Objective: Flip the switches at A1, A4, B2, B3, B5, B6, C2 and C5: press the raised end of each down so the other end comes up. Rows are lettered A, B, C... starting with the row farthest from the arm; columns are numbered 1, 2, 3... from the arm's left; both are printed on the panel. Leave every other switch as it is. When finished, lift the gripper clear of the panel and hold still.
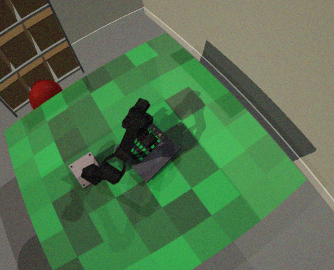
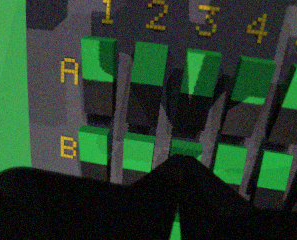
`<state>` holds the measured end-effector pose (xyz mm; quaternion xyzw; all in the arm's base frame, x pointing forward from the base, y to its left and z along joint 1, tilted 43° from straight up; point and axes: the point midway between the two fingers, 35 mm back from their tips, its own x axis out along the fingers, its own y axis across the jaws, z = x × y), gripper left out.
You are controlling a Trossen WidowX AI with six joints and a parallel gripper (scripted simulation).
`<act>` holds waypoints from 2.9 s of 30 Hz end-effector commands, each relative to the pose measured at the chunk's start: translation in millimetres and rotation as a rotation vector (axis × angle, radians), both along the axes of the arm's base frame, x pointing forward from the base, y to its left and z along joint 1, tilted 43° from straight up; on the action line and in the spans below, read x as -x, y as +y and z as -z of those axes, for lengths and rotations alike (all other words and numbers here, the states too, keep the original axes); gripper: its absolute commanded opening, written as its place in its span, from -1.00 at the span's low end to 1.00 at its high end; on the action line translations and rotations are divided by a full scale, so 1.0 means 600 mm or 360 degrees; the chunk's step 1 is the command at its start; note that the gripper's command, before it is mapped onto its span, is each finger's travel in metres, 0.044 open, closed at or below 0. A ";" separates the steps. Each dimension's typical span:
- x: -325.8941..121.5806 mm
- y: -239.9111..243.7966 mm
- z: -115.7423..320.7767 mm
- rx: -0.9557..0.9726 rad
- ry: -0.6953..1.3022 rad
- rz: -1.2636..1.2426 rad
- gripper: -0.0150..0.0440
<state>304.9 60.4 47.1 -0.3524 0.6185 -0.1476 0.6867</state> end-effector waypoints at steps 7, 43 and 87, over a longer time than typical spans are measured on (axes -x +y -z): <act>-0.001 -0.002 0.000 0.0010 -0.0001 -0.0005 -0.49; -0.002 -0.006 0.005 0.0010 -0.0002 -0.0005 -0.49; 0.023 -0.037 -0.076 -0.0007 -0.0057 -0.0061 -0.49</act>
